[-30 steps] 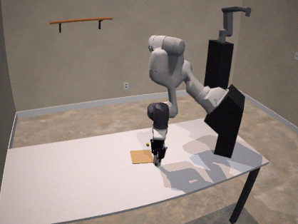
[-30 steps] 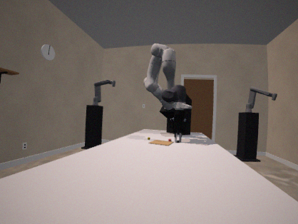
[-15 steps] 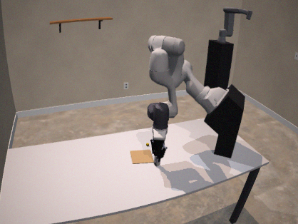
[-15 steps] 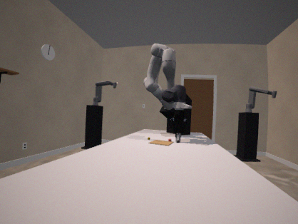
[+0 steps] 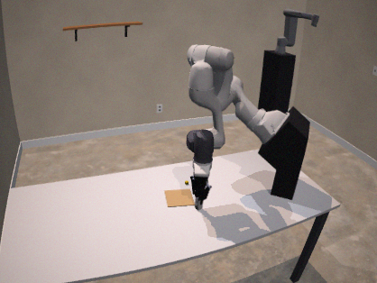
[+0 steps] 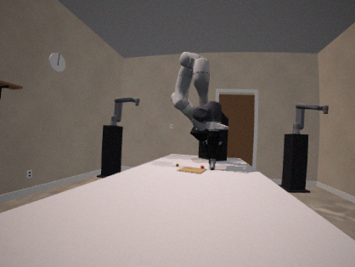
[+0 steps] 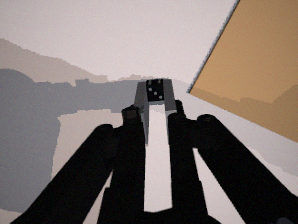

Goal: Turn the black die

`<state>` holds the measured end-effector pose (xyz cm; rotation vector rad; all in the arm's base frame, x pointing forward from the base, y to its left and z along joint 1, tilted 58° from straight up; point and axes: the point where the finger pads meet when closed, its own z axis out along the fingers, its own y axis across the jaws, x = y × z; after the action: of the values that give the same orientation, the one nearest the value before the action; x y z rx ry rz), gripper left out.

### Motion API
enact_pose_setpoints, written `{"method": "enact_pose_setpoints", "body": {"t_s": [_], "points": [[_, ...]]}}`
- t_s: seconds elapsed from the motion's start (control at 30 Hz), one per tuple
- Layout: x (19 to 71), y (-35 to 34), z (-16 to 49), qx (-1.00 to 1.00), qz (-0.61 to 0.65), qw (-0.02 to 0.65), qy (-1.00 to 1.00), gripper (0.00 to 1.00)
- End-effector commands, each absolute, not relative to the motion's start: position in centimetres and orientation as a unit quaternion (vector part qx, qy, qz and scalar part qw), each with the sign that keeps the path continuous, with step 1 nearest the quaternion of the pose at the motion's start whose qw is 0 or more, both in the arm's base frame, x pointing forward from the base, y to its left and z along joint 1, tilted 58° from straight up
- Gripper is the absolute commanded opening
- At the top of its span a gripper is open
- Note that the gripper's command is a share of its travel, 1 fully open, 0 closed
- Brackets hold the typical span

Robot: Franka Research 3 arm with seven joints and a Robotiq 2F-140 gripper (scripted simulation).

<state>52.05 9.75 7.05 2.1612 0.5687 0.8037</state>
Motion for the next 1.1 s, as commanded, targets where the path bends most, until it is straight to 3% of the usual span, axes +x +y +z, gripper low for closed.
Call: {"method": "enact_pose_setpoints", "body": {"t_s": [0.0, 0.4, 1.07], "points": [[52.1, 9.8, 7.0, 0.844, 0.315, 0.373, 0.221, 0.07], [51.8, 10.0, 7.2, 0.844, 0.315, 0.373, 0.221, 0.07], [45.1, 14.7, 12.2, 0.844, 0.315, 0.373, 0.221, 0.07]]}}
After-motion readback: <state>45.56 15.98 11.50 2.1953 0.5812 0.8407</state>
